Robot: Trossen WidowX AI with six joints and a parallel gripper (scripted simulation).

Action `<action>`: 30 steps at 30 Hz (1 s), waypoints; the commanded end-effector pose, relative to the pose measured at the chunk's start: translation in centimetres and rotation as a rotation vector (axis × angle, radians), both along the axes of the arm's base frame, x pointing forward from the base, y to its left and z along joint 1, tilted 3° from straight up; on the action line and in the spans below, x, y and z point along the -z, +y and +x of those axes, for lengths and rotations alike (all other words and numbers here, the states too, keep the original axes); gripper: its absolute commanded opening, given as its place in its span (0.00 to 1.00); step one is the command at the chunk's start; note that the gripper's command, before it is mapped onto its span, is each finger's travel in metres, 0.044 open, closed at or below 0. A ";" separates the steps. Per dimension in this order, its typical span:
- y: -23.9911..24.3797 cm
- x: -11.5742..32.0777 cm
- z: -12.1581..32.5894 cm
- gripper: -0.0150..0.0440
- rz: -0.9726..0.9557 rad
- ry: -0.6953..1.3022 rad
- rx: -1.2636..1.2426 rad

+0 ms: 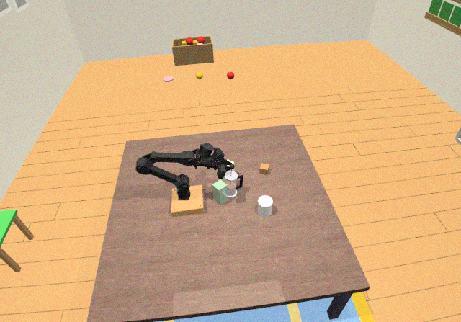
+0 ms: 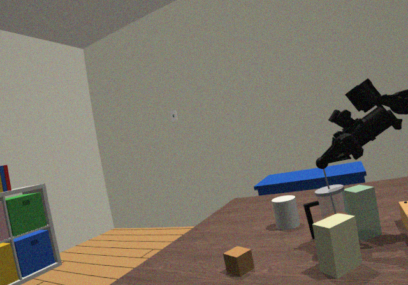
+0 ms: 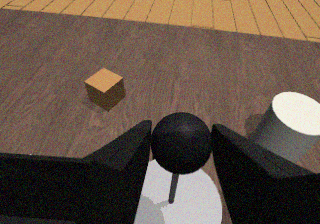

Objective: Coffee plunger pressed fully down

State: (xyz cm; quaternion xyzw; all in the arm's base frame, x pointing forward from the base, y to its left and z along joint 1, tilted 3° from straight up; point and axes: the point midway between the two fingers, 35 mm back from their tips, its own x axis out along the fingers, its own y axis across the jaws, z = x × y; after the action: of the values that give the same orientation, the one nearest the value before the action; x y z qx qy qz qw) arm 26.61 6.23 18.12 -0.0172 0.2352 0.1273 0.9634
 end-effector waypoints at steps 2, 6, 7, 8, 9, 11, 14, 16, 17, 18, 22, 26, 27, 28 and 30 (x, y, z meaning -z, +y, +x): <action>0.0 3.1 -0.4 0.48 -0.012 0.070 0.005; 0.0 3.7 -0.3 0.48 -0.012 0.070 0.005; 0.1 3.9 -0.2 0.48 -0.012 0.070 0.005; 0.1 4.0 -0.1 0.48 -0.012 0.070 0.005; 0.1 4.1 -0.1 0.48 -0.012 0.070 0.005; 0.2 4.2 0.1 0.48 -0.012 0.070 0.005; 0.3 4.2 0.3 0.48 -0.012 0.070 0.005; 0.3 4.2 0.5 0.48 -0.012 0.070 0.005; 0.3 4.1 0.5 0.48 -0.012 0.070 0.005; 0.3 4.1 0.5 0.48 -0.012 0.070 0.005; 0.4 4.1 0.7 0.48 -0.012 0.069 0.005; 0.4 4.0 0.8 0.48 -0.012 0.069 0.005; 0.4 4.0 0.9 0.48 -0.012 0.069 0.005; 0.4 4.0 0.9 0.48 -0.012 0.069 0.005; 0.4 4.0 1.0 0.48 -0.012 0.069 0.005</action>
State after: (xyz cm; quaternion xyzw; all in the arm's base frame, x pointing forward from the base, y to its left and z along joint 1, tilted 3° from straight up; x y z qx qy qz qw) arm 27.66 6.66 15.31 -0.0196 0.2493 0.1264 0.9599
